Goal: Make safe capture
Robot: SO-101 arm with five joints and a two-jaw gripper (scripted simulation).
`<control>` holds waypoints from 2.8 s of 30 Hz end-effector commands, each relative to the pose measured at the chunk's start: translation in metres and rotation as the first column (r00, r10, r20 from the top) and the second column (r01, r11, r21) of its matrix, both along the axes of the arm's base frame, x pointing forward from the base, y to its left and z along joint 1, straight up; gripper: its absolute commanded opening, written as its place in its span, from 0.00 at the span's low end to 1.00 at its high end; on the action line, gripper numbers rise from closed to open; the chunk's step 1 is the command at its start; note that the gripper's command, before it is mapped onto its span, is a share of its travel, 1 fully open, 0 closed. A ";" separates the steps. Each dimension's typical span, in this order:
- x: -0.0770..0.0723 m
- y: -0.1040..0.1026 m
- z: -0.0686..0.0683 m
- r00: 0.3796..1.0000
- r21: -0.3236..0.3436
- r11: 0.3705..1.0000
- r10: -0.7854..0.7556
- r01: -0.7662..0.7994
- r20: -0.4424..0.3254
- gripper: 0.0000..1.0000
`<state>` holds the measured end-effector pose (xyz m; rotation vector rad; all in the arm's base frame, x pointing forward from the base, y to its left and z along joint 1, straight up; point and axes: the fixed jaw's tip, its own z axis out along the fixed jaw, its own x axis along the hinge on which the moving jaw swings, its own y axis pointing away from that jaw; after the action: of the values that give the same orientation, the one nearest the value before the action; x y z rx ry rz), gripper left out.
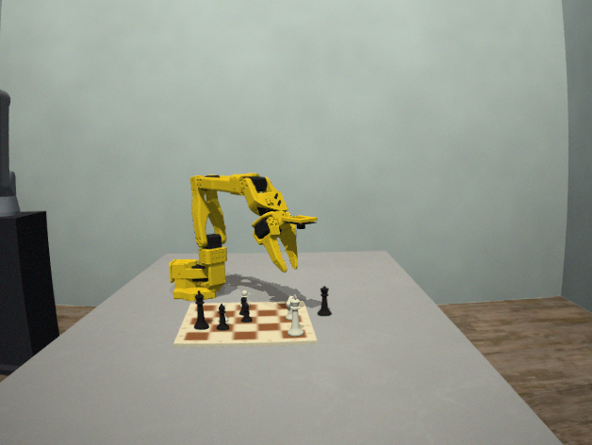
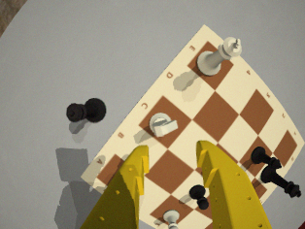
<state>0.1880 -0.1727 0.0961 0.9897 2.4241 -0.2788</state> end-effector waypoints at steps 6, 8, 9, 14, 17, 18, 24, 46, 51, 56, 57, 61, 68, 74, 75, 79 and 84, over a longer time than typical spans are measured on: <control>-0.001 -0.001 -0.002 1.000 0.001 1.000 -0.008 0.008 0.003 0.13; -0.001 -0.001 -0.005 1.000 0.001 1.000 -0.008 0.008 0.003 0.13; -0.001 -0.001 -0.006 1.000 0.001 1.000 -0.008 0.008 0.003 0.13; -0.001 -0.001 -0.016 1.000 0.001 1.000 -0.008 0.008 0.003 0.13; -0.001 -0.001 -0.024 1.000 0.001 1.000 -0.008 0.008 0.003 0.13; -0.001 -0.001 -0.027 1.000 0.001 1.000 -0.008 0.008 0.003 0.13; 0.000 -0.001 -0.038 1.000 0.001 1.000 -0.008 0.008 0.003 0.13; 0.000 -0.002 -0.071 1.000 0.002 1.000 -0.008 0.008 0.002 0.13; 0.000 -0.002 -0.071 1.000 0.002 1.000 -0.008 0.008 0.002 0.13; -0.001 -0.001 -0.074 1.000 0.002 1.000 -0.008 0.008 0.002 0.13; -0.002 0.000 -0.075 1.000 0.002 1.000 -0.007 0.007 0.002 0.13; -0.003 0.002 -0.080 1.000 0.003 1.000 -0.007 0.007 0.001 0.13; -0.003 0.002 -0.080 1.000 0.002 1.000 -0.007 0.007 0.001 0.13; -0.004 0.001 -0.080 1.000 0.002 1.000 -0.007 0.007 0.001 0.13; -0.004 0.001 -0.080 1.000 0.001 1.000 -0.007 0.007 0.000 0.13; -0.005 0.000 -0.080 1.000 0.000 1.000 -0.009 0.009 -0.001 0.13; -0.005 0.000 -0.080 1.000 -0.001 1.000 -0.009 0.009 -0.002 0.13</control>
<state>0.1884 -0.1753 0.0251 0.9844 2.3897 -0.2958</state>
